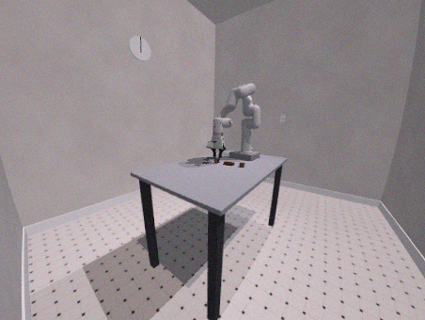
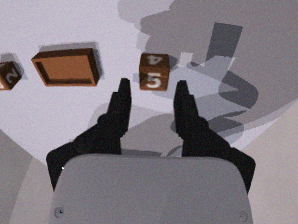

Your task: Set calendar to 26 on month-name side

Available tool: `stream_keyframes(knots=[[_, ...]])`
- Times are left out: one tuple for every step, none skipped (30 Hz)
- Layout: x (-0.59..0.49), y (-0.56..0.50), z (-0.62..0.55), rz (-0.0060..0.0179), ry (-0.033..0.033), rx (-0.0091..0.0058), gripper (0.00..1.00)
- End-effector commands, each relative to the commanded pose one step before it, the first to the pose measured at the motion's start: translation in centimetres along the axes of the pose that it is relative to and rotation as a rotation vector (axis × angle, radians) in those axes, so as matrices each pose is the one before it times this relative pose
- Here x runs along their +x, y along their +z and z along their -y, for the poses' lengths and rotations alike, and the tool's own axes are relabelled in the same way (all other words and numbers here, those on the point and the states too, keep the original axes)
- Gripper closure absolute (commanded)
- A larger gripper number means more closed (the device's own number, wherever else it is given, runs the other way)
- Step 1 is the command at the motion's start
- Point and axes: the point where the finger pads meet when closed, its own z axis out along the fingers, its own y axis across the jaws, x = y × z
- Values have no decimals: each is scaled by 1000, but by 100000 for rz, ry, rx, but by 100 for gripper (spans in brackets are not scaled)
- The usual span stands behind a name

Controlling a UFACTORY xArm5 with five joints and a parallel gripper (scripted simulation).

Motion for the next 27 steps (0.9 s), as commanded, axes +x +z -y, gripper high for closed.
stream_keyframes(knots=[[134,297,-32,-273,-1,-87,53],[3,60,1,0,0,0,53],[2,52,1,0,0,0,53],[2,45,1,0,0,0,53],[1,37,1,0,0,0,53],[1,30,1,0,0,0,53],[1,23,0,0,0,0,53],[1,17,0,0,0,0,53],[0,12,0,0,0,0,53],[0,0,0,0,0,0,53],[0,0,0,0,0,0,53],[0,8,0,0,0,0,53],[0,4,0,0,0,0,53],[0,2,0,0,0,0,53],[0,0,0,0,0,0,53],[0,0,0,0,0,0,53],[0,0,0,0,0,0,53],[0,0,0,0,0,0,53],[0,0,0,0,0,0,53],[0,0,0,0,0,0,53],[0,0,0,0,0,0,53],[0,0,0,0,0,0,53],[0,0,0,0,0,0,53],[0,0,0,0,0,0,53],[0,0,0,0,0,0,53],[0,0,0,0,0,0,53],[0,0,0,0,0,0,53]])
